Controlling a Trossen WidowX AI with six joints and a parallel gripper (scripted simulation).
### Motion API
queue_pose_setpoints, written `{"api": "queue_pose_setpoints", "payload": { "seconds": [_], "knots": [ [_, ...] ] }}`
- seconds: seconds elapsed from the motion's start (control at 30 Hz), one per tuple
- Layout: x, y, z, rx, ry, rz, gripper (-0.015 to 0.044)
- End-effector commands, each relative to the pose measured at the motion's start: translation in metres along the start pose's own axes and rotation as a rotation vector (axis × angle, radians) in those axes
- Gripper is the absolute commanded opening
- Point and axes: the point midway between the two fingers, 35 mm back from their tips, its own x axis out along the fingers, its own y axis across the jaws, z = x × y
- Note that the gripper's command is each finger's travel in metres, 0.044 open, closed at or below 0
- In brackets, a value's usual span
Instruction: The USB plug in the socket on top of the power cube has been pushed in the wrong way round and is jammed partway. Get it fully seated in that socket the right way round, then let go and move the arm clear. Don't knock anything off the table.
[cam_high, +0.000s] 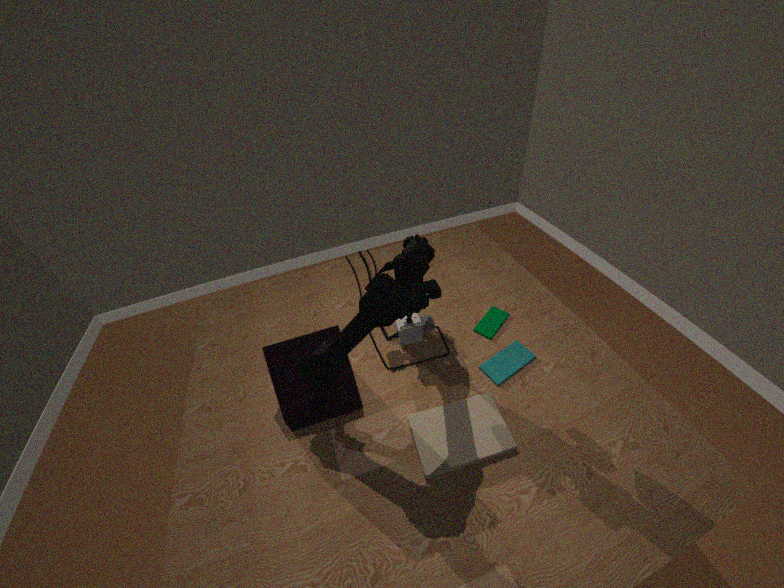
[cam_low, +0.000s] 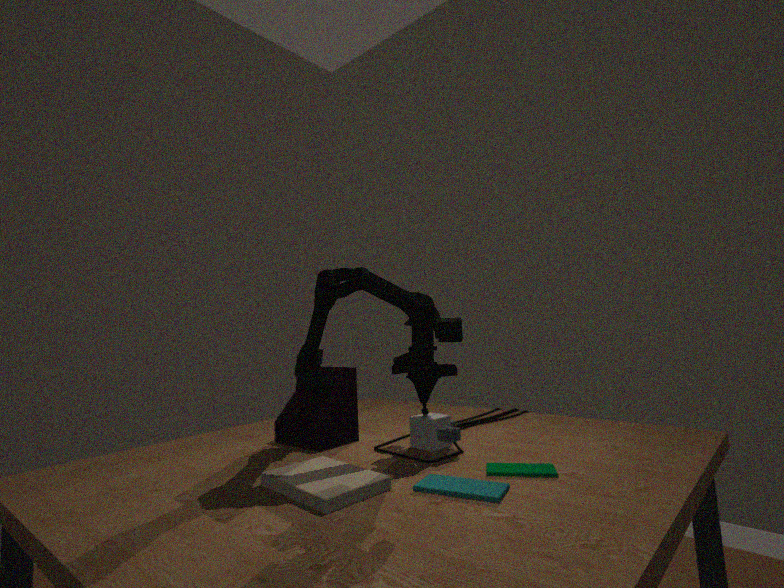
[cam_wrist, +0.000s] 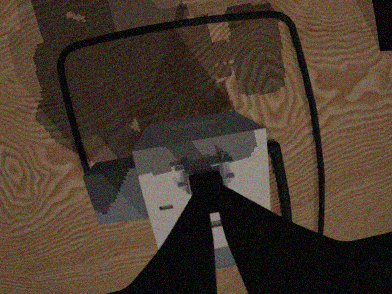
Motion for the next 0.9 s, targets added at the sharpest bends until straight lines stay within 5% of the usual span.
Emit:
{"api": "queue_pose_setpoints", "payload": {
  "seconds": [0.0,0.87],
  "knots": [
    [0.0022,-0.0013,0.0008,-0.006,-0.006,0.000,0.0000],
    [0.0054,-0.0013,0.0006,-0.006,-0.006,0.000,0.0000]
  ]
}}
